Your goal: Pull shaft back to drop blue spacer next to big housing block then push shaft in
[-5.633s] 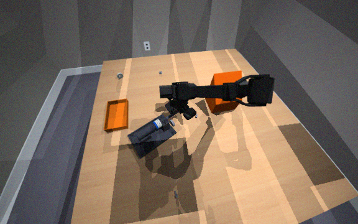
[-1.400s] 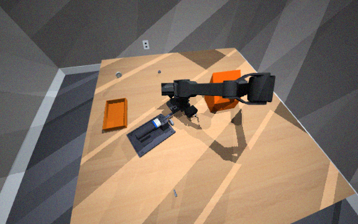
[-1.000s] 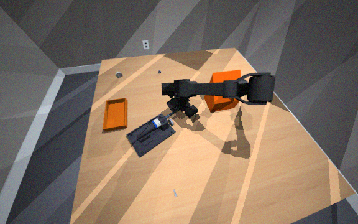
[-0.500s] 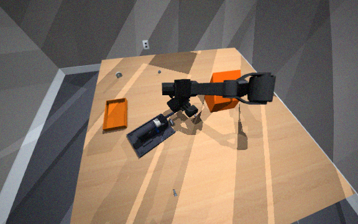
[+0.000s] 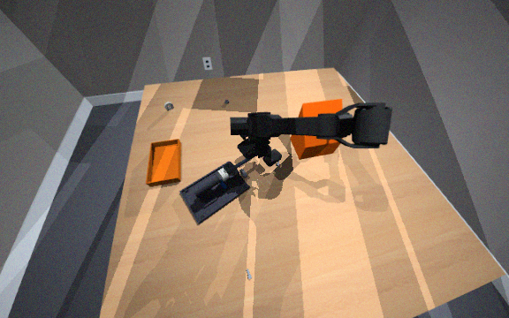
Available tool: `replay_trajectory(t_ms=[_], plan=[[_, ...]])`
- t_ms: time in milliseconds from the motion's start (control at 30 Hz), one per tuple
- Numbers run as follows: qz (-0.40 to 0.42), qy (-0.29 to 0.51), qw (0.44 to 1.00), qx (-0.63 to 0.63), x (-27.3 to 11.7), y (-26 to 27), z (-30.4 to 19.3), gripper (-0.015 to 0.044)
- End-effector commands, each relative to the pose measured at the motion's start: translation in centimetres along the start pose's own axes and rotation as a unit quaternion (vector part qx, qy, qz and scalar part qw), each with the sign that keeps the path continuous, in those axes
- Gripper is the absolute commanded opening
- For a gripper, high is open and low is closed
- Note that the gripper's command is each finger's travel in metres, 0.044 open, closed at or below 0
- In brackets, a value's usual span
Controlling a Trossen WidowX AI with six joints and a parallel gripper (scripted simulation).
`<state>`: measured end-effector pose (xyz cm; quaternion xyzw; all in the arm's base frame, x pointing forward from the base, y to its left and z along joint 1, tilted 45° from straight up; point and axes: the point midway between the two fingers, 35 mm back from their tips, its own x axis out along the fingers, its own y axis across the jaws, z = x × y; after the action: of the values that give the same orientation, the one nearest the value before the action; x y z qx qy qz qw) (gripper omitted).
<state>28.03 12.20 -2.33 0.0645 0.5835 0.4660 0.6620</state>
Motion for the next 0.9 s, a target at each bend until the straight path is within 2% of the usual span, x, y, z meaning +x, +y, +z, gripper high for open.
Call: replay_trajectory(t_ms=[0, 867], plan=[[-0.001, 0.001, 1.0, -0.001, 0.0, 0.0, 0.02, 0.0], [-0.001, 0.001, 1.0, -0.002, -0.05, 0.0, 0.83, 0.0]])
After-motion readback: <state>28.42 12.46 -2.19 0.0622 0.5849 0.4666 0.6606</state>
